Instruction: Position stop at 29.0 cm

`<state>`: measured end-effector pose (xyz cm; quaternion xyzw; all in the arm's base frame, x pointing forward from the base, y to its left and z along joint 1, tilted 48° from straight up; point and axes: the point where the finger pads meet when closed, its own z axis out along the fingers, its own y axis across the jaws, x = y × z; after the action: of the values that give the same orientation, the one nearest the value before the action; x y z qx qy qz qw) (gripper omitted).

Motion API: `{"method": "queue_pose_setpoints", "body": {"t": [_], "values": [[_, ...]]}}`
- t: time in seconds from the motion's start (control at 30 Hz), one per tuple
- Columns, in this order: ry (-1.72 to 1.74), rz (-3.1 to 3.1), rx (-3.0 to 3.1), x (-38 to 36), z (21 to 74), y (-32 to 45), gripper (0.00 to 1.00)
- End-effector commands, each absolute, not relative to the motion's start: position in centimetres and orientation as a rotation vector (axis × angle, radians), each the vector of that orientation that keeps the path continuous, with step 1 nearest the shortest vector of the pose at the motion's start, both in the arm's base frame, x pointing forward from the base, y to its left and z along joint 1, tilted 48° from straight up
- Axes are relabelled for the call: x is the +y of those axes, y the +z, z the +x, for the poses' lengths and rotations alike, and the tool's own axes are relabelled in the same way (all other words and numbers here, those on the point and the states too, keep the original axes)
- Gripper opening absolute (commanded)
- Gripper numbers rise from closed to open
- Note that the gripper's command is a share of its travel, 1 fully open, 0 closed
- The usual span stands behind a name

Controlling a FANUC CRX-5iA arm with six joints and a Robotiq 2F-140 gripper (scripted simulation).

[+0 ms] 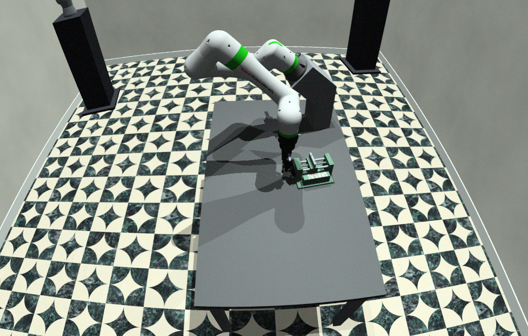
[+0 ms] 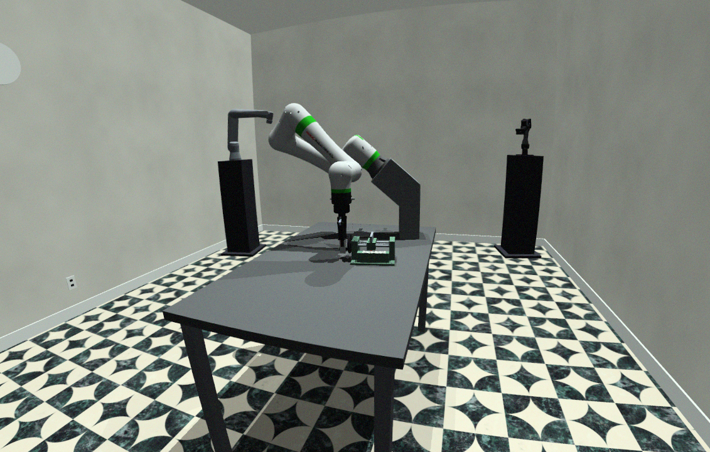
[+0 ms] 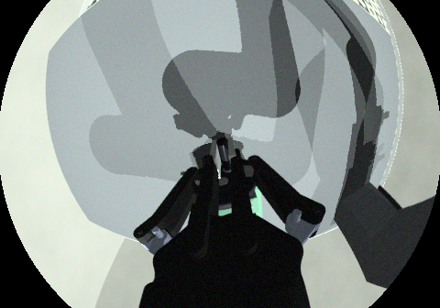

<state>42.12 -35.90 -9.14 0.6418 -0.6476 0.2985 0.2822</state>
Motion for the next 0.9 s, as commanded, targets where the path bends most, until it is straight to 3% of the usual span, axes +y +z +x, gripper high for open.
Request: {"method": "queue_pose_setpoints", "body": {"t": [0.0,0.87], "values": [[0.799,1.719,-1.735,-35.8,41.9,-9.1,0.04],[0.799,1.719,-1.735,-34.8,40.3,-8.2,0.04]]}}
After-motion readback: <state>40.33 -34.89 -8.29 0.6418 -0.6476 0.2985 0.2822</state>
